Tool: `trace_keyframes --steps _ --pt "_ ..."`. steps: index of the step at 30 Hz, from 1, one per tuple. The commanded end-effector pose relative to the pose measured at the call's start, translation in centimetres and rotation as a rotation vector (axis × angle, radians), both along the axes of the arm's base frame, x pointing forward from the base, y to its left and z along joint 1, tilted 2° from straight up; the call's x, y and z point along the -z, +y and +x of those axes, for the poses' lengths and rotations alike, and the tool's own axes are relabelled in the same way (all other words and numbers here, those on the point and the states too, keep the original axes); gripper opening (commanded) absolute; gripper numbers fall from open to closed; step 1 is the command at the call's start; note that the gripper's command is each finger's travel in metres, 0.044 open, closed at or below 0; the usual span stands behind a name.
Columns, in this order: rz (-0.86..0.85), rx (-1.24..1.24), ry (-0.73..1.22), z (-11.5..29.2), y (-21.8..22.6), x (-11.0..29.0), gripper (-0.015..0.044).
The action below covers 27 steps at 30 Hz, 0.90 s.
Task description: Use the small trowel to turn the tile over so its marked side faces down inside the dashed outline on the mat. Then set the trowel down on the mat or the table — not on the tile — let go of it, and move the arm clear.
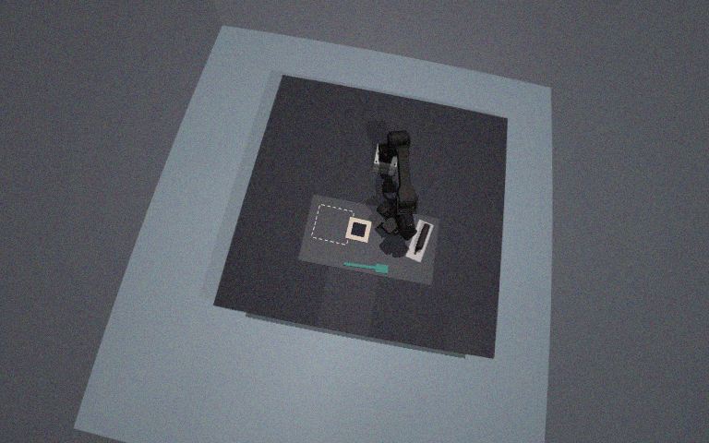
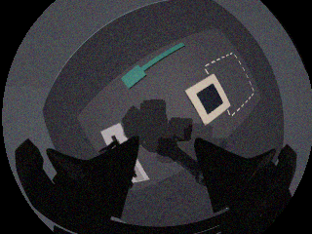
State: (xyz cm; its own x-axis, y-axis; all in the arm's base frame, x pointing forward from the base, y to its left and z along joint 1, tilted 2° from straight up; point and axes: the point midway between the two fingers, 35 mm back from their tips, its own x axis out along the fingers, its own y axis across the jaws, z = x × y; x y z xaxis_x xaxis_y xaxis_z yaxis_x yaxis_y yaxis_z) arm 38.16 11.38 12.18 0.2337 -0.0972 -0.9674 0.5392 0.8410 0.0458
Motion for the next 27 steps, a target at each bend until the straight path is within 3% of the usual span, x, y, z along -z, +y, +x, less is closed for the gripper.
trace_keyframes --steps 1,13,27 --pt "0.011 -0.12 0.06 0.0 4.1 1.6 0.027" --pt "0.022 -0.442 0.229 -3.0 15.5 7.0 0.027" --pt "0.022 -0.446 0.232 -2.9 15.7 8.6 0.027"
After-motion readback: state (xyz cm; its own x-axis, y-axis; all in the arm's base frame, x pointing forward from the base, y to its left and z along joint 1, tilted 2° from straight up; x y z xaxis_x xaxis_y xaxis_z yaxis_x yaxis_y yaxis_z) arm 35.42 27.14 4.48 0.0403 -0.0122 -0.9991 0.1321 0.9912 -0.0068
